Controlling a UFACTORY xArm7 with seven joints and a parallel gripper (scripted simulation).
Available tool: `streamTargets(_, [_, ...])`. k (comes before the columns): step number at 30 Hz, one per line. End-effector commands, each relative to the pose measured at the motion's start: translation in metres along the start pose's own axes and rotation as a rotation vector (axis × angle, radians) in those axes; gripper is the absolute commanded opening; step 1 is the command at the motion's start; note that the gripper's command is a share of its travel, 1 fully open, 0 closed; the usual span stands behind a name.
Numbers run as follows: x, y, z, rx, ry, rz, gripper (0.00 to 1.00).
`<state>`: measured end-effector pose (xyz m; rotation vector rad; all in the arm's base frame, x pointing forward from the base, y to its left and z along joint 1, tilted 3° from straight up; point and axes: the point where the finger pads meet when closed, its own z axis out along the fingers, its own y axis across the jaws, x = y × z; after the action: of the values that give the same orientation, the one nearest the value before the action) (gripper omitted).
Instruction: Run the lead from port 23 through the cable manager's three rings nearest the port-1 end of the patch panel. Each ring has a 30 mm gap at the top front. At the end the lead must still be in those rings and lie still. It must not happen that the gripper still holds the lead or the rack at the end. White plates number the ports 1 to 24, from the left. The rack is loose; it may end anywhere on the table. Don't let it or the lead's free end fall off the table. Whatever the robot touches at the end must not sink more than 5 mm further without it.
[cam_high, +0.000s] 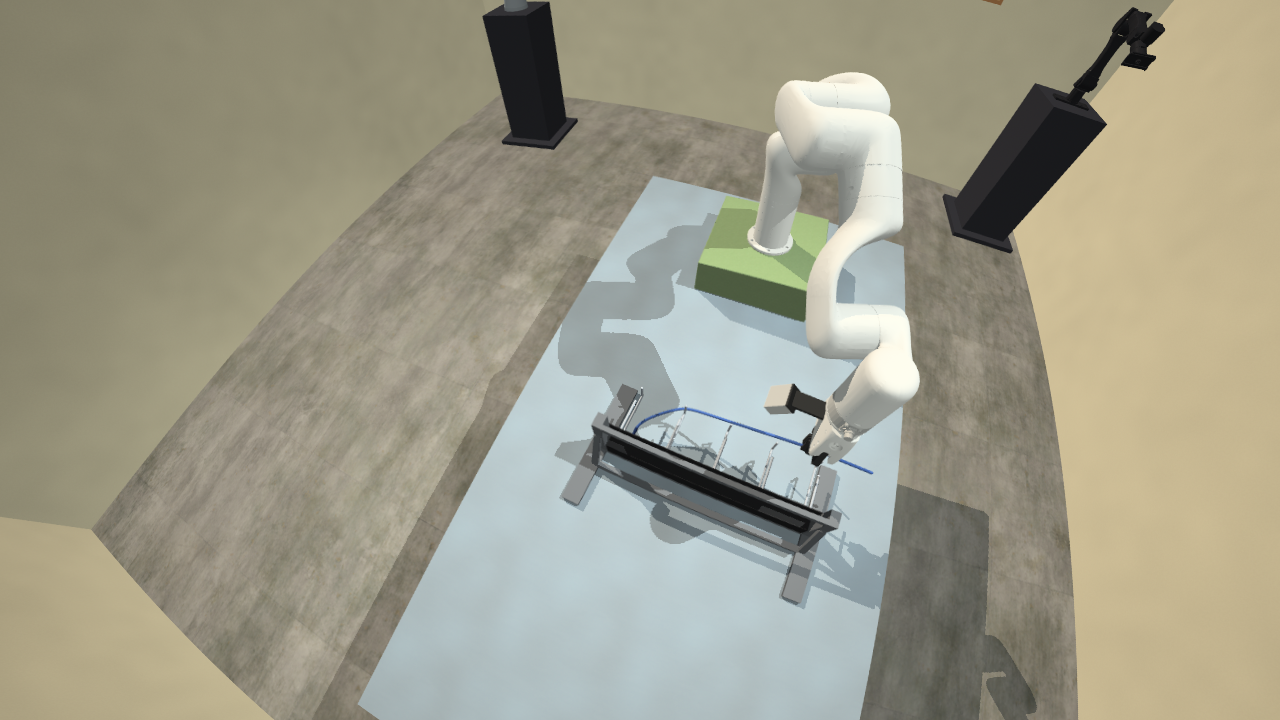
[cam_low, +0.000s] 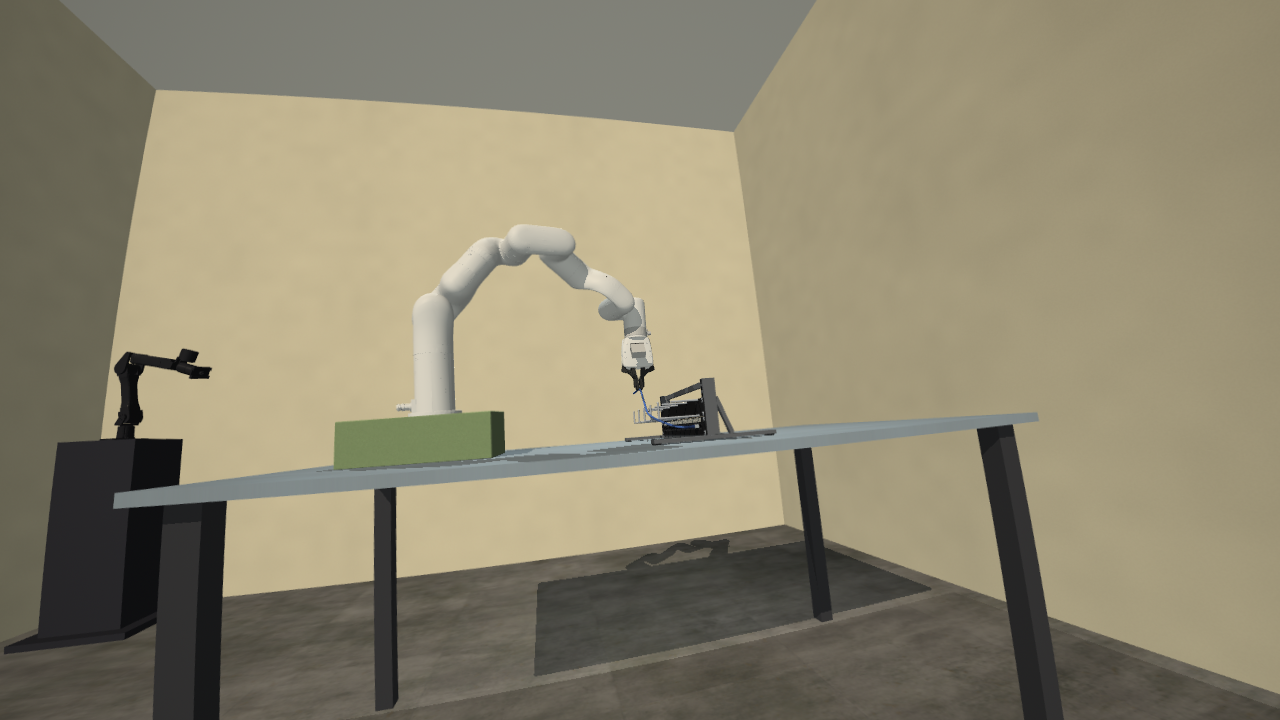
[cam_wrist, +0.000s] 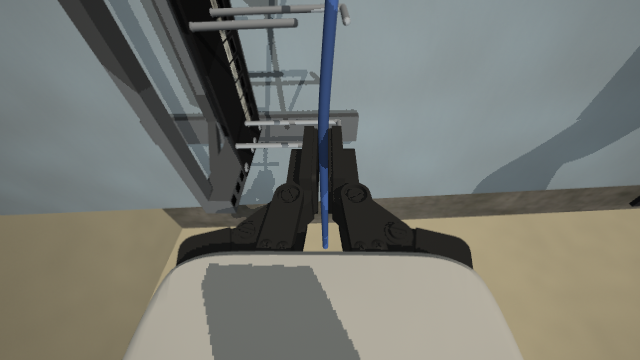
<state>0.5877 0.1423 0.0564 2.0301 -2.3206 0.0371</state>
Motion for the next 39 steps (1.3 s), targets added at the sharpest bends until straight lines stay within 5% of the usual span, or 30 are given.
streamTargets(1, [-0.0031,-0.0018,-0.0038,0.007,-0.005,-0.003,0.00])
streamTargets(39, [-0.0032,-0.0019,0.0032,0.007,-0.005,-0.003,0.00])
